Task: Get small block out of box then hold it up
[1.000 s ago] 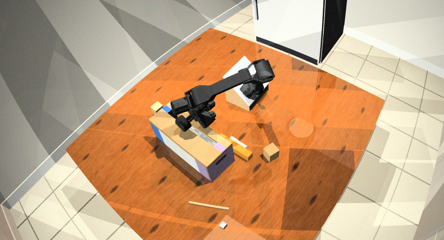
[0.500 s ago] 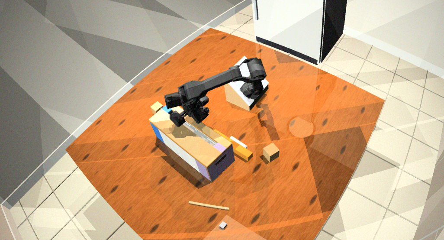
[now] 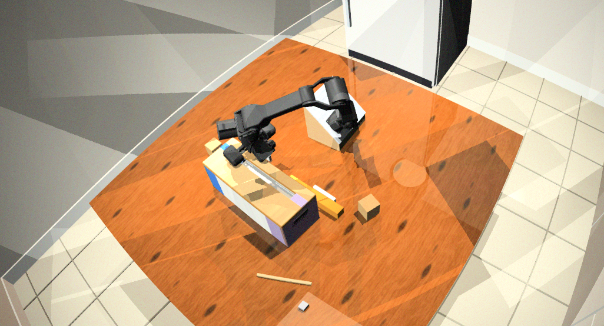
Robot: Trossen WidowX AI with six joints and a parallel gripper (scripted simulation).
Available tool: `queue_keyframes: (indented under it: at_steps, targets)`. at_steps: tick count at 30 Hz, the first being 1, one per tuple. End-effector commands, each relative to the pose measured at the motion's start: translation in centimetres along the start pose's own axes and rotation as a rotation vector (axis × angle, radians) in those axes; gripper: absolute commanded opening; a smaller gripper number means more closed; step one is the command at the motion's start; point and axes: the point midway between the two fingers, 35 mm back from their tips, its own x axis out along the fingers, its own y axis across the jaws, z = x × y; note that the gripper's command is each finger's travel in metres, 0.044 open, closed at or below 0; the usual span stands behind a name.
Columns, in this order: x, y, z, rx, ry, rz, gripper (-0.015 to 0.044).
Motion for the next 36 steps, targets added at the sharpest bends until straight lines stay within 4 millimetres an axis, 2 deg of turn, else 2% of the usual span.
queue_keyframes:
  at_steps: [1,4,10,16,18,21,35,36]
  targets:
    - [0.1,-0.2,-0.6,-0.006,0.006,-0.003,0.04]
    - [-0.6,-0.2,-0.9,-0.005,0.006,-0.002,0.04]
    - [-5.8,0.0,-2.4,0.002,0.001,0.003,0.04]
    - [-5.6,0.0,-2.5,0.011,0.003,-0.008,0.04]
    - [-5.6,0.0,-2.6,0.082,-0.003,-0.013,0.0348]
    - [-5.5,0.3,-3.0,0.387,-0.034,-0.027,0.0285]
    - [-5.2,1.7,-5.3,1.897,-0.232,0.04,0.0285]
    - [-5.2,1.8,-5.4,1.961,-0.247,0.05,0.0285]
